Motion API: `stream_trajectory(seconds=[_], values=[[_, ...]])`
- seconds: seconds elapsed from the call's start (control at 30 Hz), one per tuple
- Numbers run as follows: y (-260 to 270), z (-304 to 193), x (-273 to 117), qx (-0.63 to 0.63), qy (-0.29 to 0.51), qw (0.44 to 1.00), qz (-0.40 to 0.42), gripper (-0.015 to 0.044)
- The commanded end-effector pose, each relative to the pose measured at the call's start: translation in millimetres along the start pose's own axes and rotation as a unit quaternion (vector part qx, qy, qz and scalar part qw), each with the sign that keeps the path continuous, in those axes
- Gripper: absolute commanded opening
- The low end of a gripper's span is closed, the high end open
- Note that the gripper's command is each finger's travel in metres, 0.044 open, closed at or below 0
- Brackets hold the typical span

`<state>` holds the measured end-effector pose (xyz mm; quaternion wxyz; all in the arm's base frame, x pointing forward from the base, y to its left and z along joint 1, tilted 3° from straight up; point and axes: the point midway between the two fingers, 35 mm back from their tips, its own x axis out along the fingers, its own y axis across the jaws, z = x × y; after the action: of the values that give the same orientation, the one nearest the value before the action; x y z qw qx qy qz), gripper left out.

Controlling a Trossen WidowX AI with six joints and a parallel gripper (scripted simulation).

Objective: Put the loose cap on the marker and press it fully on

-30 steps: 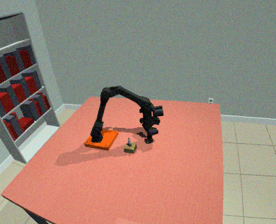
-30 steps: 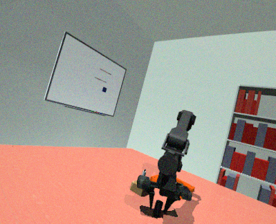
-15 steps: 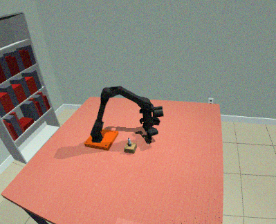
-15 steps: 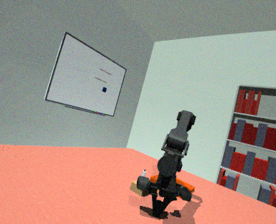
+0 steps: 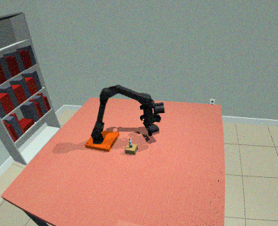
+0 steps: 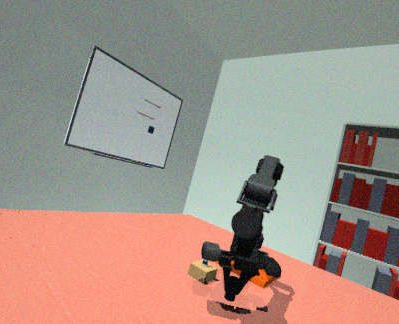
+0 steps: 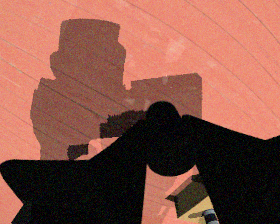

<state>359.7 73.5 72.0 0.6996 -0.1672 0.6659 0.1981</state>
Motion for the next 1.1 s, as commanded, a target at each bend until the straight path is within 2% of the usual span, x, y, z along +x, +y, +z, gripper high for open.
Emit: stream_trajectory(seconds=[0.0, 0.3, 1.07], values=[[-1, 1, -10, -0.001, -0.001, 1.0, -0.001, 0.0], [-2, -3, -27, -0.001, -0.001, 1.0, -0.002, 0.0], [-48, -90, -67, 0.0, 0.003, 1.0, -0.004, 0.0]])
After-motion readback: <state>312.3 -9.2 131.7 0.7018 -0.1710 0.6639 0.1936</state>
